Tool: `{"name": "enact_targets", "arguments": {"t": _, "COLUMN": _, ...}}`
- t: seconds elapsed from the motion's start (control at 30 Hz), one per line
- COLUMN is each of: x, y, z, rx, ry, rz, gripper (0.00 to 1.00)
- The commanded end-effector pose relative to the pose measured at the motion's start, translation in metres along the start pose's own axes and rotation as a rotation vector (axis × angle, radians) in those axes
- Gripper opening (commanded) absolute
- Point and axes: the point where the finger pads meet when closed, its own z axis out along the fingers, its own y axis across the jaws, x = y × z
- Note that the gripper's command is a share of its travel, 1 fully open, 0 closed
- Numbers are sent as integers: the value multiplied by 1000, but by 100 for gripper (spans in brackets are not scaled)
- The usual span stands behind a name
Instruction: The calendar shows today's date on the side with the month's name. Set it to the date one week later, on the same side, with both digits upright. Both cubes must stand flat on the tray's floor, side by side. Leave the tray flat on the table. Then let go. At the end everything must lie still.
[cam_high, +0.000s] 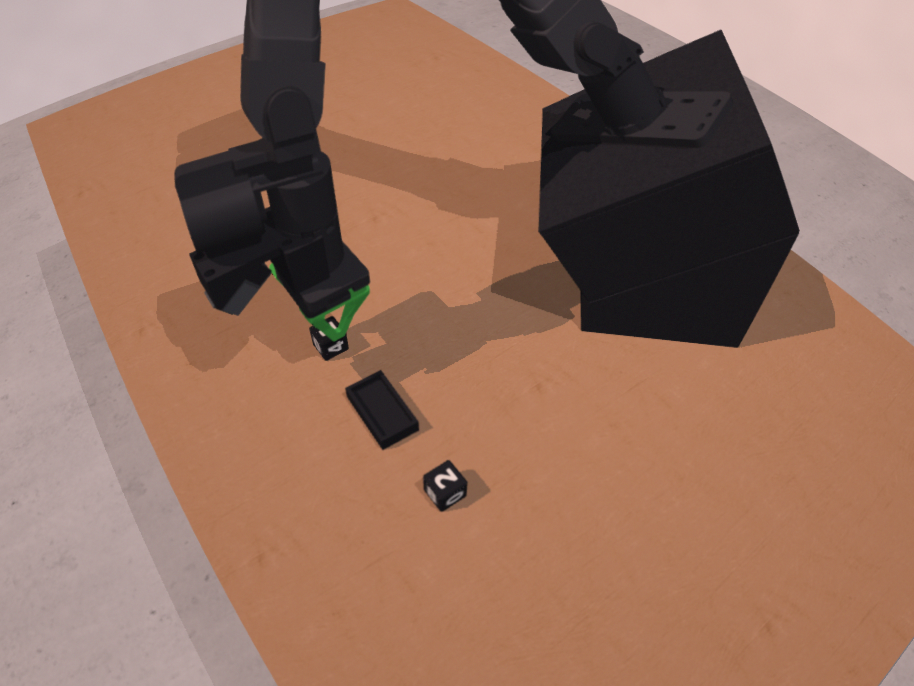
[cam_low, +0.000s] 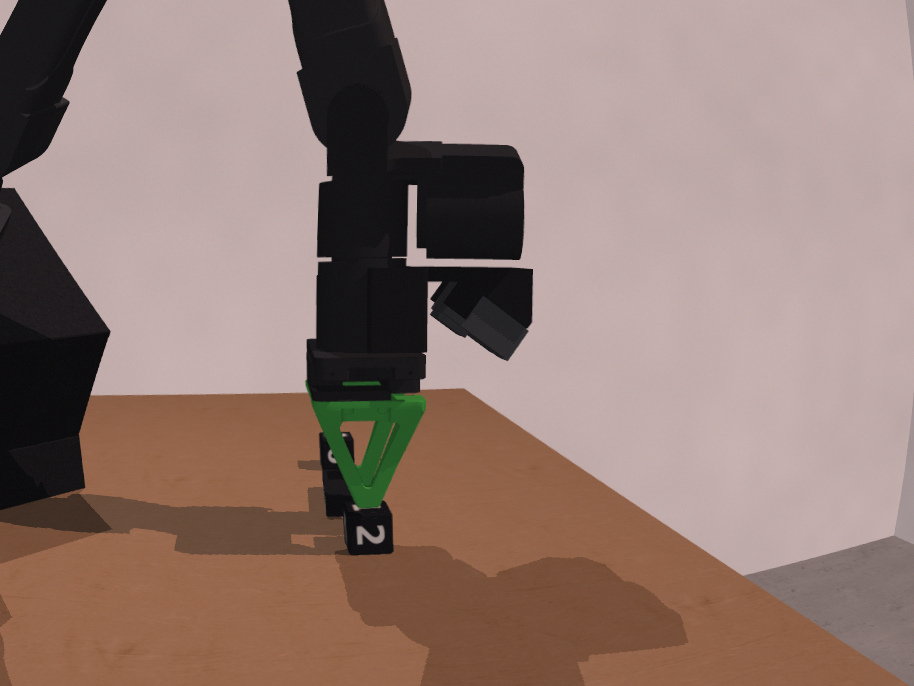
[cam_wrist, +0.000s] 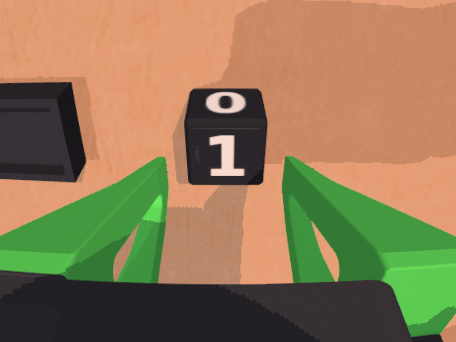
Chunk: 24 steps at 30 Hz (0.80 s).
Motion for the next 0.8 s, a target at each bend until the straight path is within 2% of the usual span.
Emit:
{"name": "enact_targets", "arguments": {"t": 0.0, "x": -18, "y": -2, "z": -7, "rx": 1, "ry": -48, "rz": 5, "gripper": 45}}
{"name": "enact_targets", "arguments": {"t": 0.43, "x": -13, "y": 2, "z": -2, "rx": -5, "ry": -20, "rz": -6, "gripper": 45}}
{"name": "enact_targets", "arguments": {"t": 0.53, "x": -17, "y": -1, "z": -8, "rx": -1, "ry": -37, "rz": 1, "gripper": 45}}
{"name": "enact_targets", "arguments": {"t": 0.77, "x": -14, "y": 0, "z": -7, "rx": -3, "ry": -30, "rz": -2, "gripper": 45}}
